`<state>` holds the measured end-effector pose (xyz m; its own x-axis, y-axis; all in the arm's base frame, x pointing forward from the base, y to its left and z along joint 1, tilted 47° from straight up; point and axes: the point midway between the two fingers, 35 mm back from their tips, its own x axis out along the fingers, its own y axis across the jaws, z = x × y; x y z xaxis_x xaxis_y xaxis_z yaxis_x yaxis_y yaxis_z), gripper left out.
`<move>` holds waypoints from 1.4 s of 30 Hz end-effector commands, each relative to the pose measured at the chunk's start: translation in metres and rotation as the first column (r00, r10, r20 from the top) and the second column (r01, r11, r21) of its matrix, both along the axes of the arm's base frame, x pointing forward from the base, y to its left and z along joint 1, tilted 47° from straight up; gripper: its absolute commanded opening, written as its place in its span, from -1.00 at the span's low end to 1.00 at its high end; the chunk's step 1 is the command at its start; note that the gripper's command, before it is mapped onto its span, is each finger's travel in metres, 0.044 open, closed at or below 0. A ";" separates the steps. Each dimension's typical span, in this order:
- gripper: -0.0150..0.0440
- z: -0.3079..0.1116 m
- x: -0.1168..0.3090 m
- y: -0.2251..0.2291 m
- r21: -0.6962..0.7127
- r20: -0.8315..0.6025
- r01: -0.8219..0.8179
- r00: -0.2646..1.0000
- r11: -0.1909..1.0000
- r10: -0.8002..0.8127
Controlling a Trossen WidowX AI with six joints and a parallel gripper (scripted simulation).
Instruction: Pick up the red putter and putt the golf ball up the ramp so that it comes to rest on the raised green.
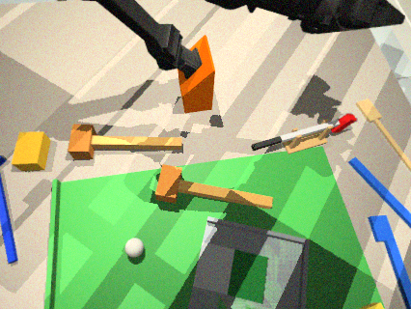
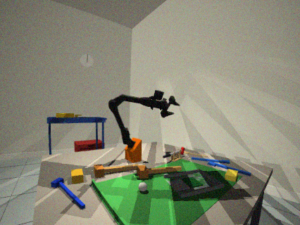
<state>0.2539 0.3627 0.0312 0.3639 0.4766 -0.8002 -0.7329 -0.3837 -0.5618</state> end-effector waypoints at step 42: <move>1.00 -0.150 0.001 -0.298 -0.843 -0.074 0.320 0.728 0.433 -0.682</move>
<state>0.2586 0.0711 -0.1139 -0.0607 -0.5037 -0.8617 -0.9977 0.0046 0.0676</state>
